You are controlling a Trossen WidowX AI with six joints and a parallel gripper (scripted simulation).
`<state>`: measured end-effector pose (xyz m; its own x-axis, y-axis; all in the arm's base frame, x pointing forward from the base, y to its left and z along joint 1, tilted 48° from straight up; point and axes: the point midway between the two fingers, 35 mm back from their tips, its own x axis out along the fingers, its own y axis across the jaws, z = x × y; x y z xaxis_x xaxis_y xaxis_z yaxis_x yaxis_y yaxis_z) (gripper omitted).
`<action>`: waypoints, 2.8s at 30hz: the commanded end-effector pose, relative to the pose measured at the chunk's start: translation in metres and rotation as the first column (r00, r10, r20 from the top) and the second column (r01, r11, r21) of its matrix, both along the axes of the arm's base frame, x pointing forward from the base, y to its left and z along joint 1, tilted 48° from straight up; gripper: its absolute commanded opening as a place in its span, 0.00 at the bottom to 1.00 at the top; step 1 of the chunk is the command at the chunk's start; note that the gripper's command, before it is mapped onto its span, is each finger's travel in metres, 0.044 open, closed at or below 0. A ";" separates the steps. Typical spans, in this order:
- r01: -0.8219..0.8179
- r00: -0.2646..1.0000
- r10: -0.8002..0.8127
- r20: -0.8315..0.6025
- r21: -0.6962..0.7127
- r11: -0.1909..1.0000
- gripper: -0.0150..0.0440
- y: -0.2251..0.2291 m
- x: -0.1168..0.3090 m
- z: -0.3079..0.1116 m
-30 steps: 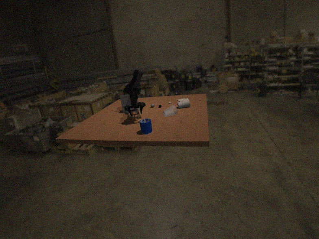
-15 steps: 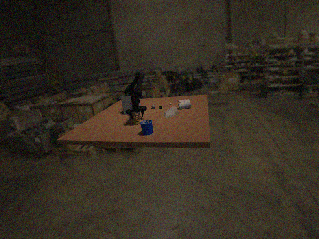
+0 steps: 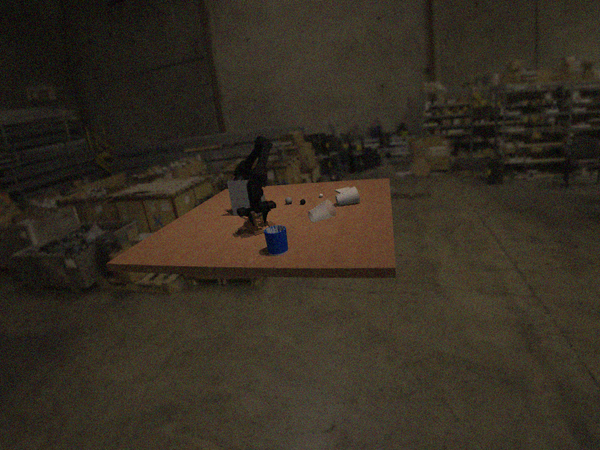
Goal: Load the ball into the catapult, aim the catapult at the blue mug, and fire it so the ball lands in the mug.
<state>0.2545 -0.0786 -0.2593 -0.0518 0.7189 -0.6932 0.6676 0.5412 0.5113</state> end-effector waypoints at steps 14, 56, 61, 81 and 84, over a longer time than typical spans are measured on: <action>0.001 1.000 -0.001 0.000 -0.002 1.000 0.25 -0.037 0.003 0.035; -0.006 1.000 0.006 -0.002 0.003 1.000 0.25 -0.001 0.002 0.002; -0.006 1.000 0.006 -0.002 0.003 1.000 0.48 -0.001 0.002 0.002; 0.006 1.000 -0.006 -0.005 0.000 1.000 1.00 -0.063 0.006 0.059; 0.005 1.000 -0.005 -0.005 0.000 1.000 1.00 -0.065 0.006 0.061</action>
